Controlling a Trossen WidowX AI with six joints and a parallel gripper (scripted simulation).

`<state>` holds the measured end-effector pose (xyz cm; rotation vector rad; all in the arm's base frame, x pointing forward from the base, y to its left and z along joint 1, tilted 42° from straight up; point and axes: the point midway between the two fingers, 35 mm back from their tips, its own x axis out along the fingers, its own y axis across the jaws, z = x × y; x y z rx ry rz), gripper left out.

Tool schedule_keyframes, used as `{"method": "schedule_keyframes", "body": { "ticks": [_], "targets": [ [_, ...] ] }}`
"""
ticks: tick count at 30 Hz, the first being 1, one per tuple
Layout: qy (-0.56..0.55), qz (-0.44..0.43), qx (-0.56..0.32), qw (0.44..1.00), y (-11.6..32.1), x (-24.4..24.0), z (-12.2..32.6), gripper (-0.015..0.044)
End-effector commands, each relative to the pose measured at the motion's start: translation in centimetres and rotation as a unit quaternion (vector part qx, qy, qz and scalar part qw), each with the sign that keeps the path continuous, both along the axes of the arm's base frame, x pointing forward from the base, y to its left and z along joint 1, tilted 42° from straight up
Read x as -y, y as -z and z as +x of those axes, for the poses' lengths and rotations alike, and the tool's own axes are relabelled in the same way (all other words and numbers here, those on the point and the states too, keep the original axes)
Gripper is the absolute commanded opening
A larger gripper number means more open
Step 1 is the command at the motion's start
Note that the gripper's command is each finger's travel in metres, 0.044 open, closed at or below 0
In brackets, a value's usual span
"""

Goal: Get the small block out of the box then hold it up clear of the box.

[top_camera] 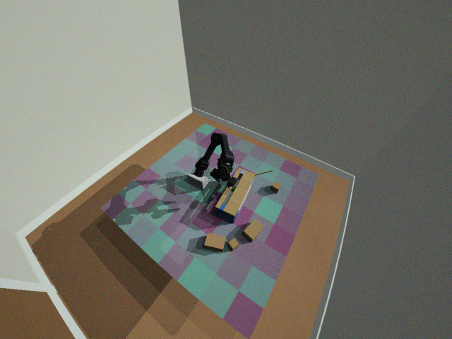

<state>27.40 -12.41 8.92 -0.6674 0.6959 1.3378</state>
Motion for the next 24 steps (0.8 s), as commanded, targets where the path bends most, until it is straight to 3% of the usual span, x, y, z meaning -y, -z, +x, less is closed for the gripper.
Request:
{"method": "schedule_keyframes", "body": {
  "ticks": [1, 24],
  "targets": [
    [-0.081, 0.075, 0.025, 0.994, 0.3, -1.5, 0.9, 0.04],
    [-0.087, 0.074, 0.02, 0.993, 1.8, -2.9, 1.1, 0.04]
  ]
}}
